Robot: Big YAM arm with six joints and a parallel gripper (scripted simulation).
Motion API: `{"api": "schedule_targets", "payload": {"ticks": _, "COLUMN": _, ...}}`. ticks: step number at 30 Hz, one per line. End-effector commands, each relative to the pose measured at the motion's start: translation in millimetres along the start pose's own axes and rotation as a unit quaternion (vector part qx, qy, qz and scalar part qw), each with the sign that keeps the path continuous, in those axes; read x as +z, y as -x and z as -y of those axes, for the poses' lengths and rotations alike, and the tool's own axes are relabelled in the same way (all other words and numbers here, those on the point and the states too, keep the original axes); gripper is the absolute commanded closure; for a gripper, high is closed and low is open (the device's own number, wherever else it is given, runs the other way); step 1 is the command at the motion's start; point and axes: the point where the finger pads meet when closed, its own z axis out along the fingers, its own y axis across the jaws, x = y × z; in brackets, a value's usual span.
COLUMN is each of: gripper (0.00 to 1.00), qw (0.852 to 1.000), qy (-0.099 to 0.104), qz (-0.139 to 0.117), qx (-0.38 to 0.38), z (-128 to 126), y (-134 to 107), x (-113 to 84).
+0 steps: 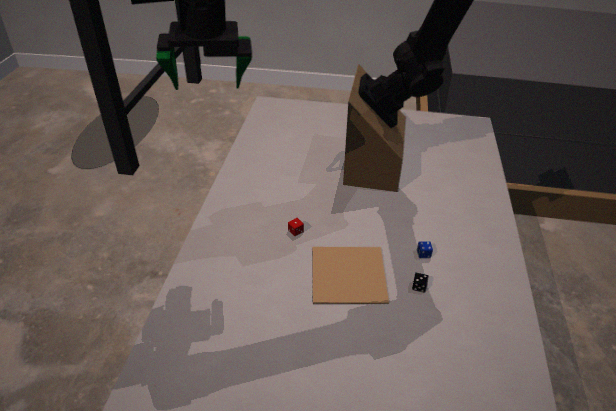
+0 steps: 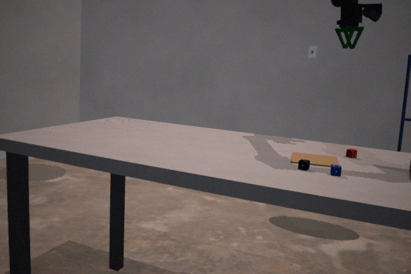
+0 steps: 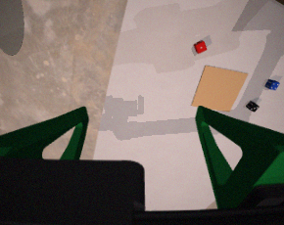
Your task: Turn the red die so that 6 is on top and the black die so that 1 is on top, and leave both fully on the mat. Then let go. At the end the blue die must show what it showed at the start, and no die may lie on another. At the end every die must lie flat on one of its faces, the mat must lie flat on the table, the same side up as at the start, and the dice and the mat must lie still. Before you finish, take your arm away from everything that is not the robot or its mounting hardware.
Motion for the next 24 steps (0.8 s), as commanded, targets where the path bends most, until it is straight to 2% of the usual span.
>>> {"api": "schedule_targets", "payload": {"ticks": 1, "gripper": 0.00, "qw": 1.000, "qy": 0.005, "qz": -0.002, "qx": 0.000, "z": -1.1, "y": -0.1, "x": -4.8}}
{"api": "schedule_targets", "payload": {"ticks": 17, "gripper": 0.00, "qw": 1.000, "qy": 0.005, "qz": -0.002, "qx": 0.000, "z": -1.1, "y": -0.1, "x": -4.8}}
{"api": "schedule_targets", "payload": {"ticks": 18, "gripper": 0.00, "qw": 0.999, "qy": 0.050, "qz": -0.016, "qx": -0.009, "z": -13.0, "y": -4.6, "x": -44.7}}
{"api": "schedule_targets", "payload": {"ticks": 19, "gripper": 0.00, "qw": 0.999, "qy": 0.046, "qz": -0.015, "qx": -0.013, "z": -10.7, "y": -5.4, "x": -36.2}}
{"api": "schedule_targets", "payload": {"ticks": 20, "gripper": 0.00, "qw": 0.999, "qy": 0.026, "qz": -0.007, "qx": -0.020, "z": 1.3, "y": -7.9, "x": -14.4}}
{"api": "schedule_targets", "payload": {"ticks": 22, "gripper": 0.00, "qw": 0.999, "qy": 0.024, "qz": -0.006, "qx": -0.037, "z": 7.8, "y": -15.4, "x": 0.3}}
{"api": "schedule_targets", "payload": {"ticks": 24, "gripper": 0.00, "qw": 0.998, "qy": 0.022, "qz": -0.010, "qx": -0.062, "z": 18.2, "y": -21.1, "x": 23.0}}
